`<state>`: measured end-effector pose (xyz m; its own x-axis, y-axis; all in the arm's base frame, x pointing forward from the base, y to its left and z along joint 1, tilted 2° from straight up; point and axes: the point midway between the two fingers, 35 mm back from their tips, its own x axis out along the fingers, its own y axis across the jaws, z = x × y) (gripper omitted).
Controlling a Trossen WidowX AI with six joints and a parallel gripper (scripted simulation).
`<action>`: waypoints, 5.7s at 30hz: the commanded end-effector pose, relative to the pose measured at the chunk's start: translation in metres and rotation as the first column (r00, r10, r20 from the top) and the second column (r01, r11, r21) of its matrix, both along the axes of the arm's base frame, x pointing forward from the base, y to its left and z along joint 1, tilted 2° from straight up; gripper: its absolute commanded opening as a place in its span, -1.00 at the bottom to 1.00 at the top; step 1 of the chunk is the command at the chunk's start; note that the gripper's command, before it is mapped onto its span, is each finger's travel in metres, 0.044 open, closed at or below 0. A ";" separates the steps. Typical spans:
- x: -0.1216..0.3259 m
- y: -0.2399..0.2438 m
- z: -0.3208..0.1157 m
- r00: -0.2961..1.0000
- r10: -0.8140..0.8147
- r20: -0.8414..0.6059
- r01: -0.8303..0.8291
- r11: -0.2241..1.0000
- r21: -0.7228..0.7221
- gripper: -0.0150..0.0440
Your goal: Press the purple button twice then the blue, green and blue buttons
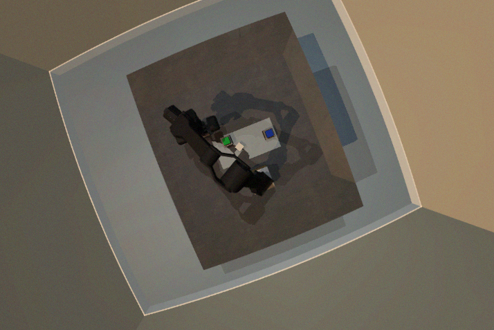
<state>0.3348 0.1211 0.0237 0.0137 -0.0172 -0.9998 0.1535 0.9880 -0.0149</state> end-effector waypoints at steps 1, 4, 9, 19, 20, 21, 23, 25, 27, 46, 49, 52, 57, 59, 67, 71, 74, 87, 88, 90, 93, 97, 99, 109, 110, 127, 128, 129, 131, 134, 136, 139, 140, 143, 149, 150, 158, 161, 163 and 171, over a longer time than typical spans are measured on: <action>0.000 0.001 0.006 1.000 0.004 -0.002 -0.004 1.000 0.003 -0.42; 0.000 0.001 0.004 1.000 0.004 -0.002 -0.004 1.000 0.003 -0.42; 0.000 0.001 -0.004 1.000 0.004 -0.002 -0.004 1.000 0.003 -0.42; 0.000 0.000 -0.020 1.000 0.004 -0.002 -0.004 1.000 0.003 -0.42; 0.000 0.000 -0.022 1.000 0.004 -0.002 -0.004 1.000 0.003 -0.42; 0.000 0.000 -0.024 1.000 0.004 -0.002 -0.004 1.000 0.003 -0.42; 0.000 0.000 -0.026 1.000 0.004 -0.002 -0.004 1.000 0.003 -0.42; 0.000 0.000 -0.027 1.000 0.004 -0.002 -0.004 1.000 0.003 -0.42; 0.000 0.000 -0.027 1.000 0.004 -0.002 -0.004 1.000 0.003 -0.42; 0.000 0.001 0.006 1.000 0.004 -0.002 -0.004 1.000 0.003 -0.42; 0.000 0.001 0.006 1.000 0.004 -0.002 -0.004 1.000 0.003 -0.42; 0.001 0.001 0.029 1.000 0.004 -0.002 -0.004 1.000 0.003 -0.42; -0.001 0.002 0.068 1.000 0.004 -0.002 -0.004 1.000 0.003 -0.42; -0.001 0.002 0.068 1.000 0.004 -0.002 -0.004 1.000 0.003 -0.42; -0.017 -0.109 0.077 1.000 0.004 -0.001 -0.004 1.000 -0.004 -0.42; -0.045 -0.168 0.079 1.000 0.004 -0.003 -0.004 1.000 -0.009 -0.42; -0.072 -0.204 0.079 1.000 0.004 -0.005 -0.004 1.000 -0.013 -0.42; -0.166 -0.270 0.070 1.000 0.004 -0.016 -0.004 1.000 -0.023 -0.42; -0.166 -0.271 0.062 1.000 0.004 -0.016 -0.004 1.000 -0.023 -0.42; -0.165 -0.272 0.033 1.000 0.004 -0.016 -0.004 1.000 -0.023 -0.42; -0.167 -0.272 0.011 1.000 0.004 -0.017 -0.004 1.000 -0.023 -0.42; -0.167 -0.272 0.010 1.000 0.004 -0.017 -0.004 1.000 -0.023 -0.42; -0.167 -0.272 0.007 1.000 0.004 -0.017 -0.004 1.000 -0.023 -0.42; -0.167 -0.273 -0.010 1.000 0.004 -0.017 -0.004 1.000 -0.023 -0.42; -0.167 -0.273 -0.011 1.000 0.004 -0.017 -0.004 1.000 -0.023 -0.42; -0.167 -0.273 -0.022 1.000 0.004 -0.017 -0.004 1.000 -0.023 -0.42; -0.167 -0.273 -0.022 1.000 0.004 -0.017 -0.004 1.000 -0.023 -0.42; -0.167 -0.273 -0.022 1.000 0.004 -0.017 -0.004 1.000 -0.023 -0.42; -0.167 -0.273 -0.022 1.000 0.004 -0.017 -0.004 1.000 -0.023 -0.42; -0.167 -0.273 -0.022 1.000 0.004 -0.017 -0.004 1.000 -0.023 -0.42; -0.167 -0.273 -0.022 1.000 0.004 -0.017 -0.004 1.000 -0.023 -0.42; -0.166 -0.273 0.000 1.000 0.002 -0.016 -0.002 1.000 -0.023 -0.42; -0.167 -0.272 0.008 1.000 0.003 -0.016 -0.004 1.000 -0.023 -0.42; -0.167 -0.272 0.011 1.000 0.004 -0.017 -0.004 1.000 -0.023 -0.42; -0.166 -0.270 0.070 1.000 0.004 -0.016 -0.004 1.000 -0.023 -0.42; -0.167 -0.269 0.073 1.000 0.004 -0.016 -0.004 1.000 -0.023 -0.42; -0.141 -0.241 0.072 1.000 0.004 -0.012 -0.004 1.000 -0.019 -0.42; -0.122 -0.213 0.071 1.000 0.004 -0.010 -0.004 1.000 -0.015 -0.42; -0.112 -0.193 0.071 1.000 0.004 -0.009 -0.004 1.000 -0.013 -0.42; -0.092 -0.102 0.068 1.000 0.004 -0.009 -0.004 1.000 -0.005 -0.42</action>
